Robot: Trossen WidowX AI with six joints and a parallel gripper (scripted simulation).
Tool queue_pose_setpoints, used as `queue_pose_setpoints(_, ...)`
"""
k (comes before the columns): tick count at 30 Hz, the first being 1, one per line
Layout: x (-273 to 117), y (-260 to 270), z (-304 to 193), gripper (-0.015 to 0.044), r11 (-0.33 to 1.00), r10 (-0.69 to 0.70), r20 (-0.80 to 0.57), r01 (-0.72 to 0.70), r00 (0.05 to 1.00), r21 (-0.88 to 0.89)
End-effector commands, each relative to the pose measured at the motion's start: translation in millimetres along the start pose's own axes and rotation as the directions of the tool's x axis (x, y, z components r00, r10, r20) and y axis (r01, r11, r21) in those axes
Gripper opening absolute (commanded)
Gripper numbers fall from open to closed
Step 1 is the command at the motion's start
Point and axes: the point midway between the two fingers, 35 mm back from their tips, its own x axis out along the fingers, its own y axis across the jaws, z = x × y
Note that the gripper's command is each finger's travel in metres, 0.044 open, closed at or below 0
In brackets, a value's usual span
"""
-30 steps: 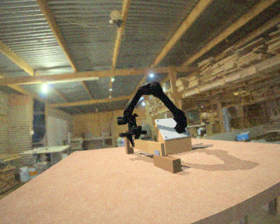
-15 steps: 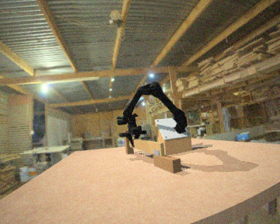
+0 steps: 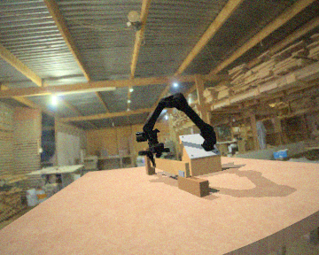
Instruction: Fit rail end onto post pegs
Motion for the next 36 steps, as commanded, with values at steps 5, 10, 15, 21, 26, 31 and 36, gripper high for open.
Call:
queue_pose_setpoints(5,-3.8,-1.1,-4.9,0.0,1.0,-0.01,-0.007,0.01,1.0,-0.002)
queue_pose_setpoints(10,-3.8,-1.1,-6.0,0.0,1.0,-0.01,-0.007,0.01,1.0,-0.002)
queue_pose_setpoints(15,-3.8,-1.1,-7.2,0.0,1.0,-0.01,-0.007,0.01,1.0,-0.002)
queue_pose_setpoints(21,-3.9,-1.0,-8.6,0.0,1.0,-0.01,-0.007,0.01,1.0,-0.002)
queue_pose_setpoints(26,-4.0,-1.1,-9.8,0.0,1.0,-0.01,-0.007,0.01,1.0,-0.002)
queue_pose_setpoints(31,-4.0,-1.1,-10.9,0.0,1.0,-0.01,-0.007,0.01,1.0,-0.002)
queue_pose_setpoints(36,-4.0,-1.1,-12.1,0.0,1.0,-0.01,-0.007,0.01,1.0,-0.002)
